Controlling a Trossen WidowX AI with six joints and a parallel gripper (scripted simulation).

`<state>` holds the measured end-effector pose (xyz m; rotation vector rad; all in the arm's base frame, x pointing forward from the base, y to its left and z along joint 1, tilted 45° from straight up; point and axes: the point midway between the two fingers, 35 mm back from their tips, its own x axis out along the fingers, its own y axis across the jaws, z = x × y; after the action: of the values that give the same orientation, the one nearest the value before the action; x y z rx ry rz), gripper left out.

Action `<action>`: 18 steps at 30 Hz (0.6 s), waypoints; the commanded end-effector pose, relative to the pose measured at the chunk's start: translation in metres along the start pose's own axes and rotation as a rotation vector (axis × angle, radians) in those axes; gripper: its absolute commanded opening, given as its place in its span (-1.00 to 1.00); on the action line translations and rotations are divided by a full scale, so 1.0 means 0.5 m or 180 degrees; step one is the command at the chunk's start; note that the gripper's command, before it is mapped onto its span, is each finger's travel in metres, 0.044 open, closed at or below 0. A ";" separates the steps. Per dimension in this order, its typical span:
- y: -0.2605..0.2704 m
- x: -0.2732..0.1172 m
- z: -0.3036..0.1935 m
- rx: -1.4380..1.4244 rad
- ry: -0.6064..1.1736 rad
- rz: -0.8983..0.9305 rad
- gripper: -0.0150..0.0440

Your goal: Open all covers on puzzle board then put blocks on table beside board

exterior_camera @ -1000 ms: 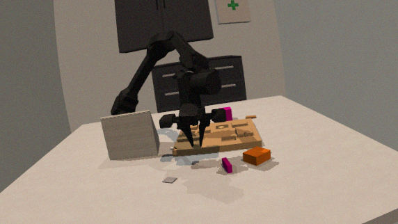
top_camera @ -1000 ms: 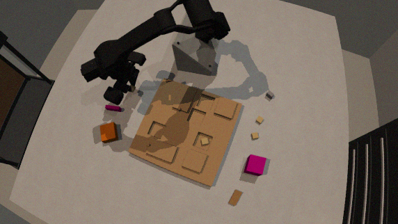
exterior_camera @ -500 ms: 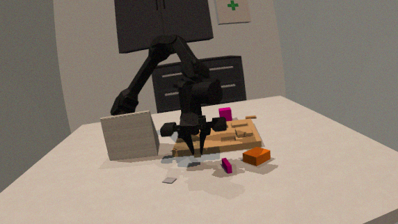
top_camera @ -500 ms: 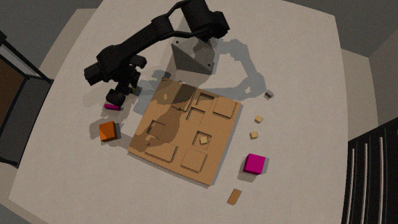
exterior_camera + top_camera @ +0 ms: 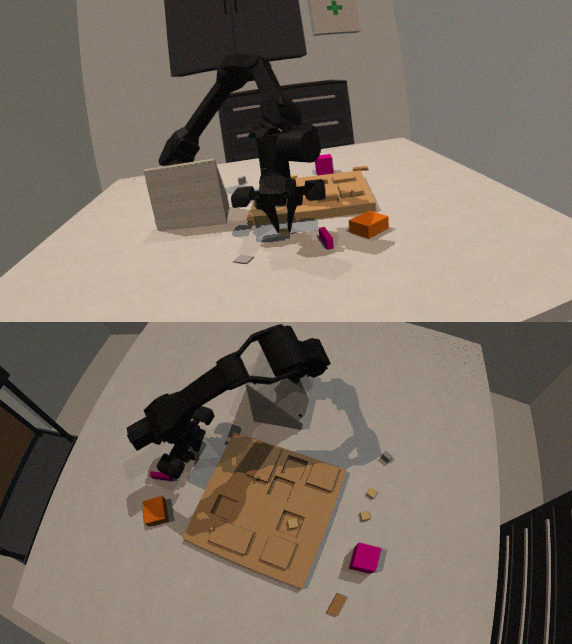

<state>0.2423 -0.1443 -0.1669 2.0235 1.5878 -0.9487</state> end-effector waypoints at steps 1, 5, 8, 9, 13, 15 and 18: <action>-0.003 0.010 -0.001 0.0026 0.0020 0.0003 -0.22; -0.001 0.002 0.000 0.0001 0.0002 -0.0003 0.14; -0.001 0.002 0.000 0.0001 0.0002 -0.0003 0.40; -0.001 0.002 0.000 0.0001 0.0002 -0.0003 0.49; -0.001 0.002 0.000 0.0001 0.0002 -0.0003 0.85; 0.000 -0.002 0.000 0.0002 0.0002 -0.0002 1.00; 0.001 -0.019 0.001 0.0005 0.0001 -0.0001 1.00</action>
<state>0.2410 -0.1434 -0.1656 2.0311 1.5964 -0.9519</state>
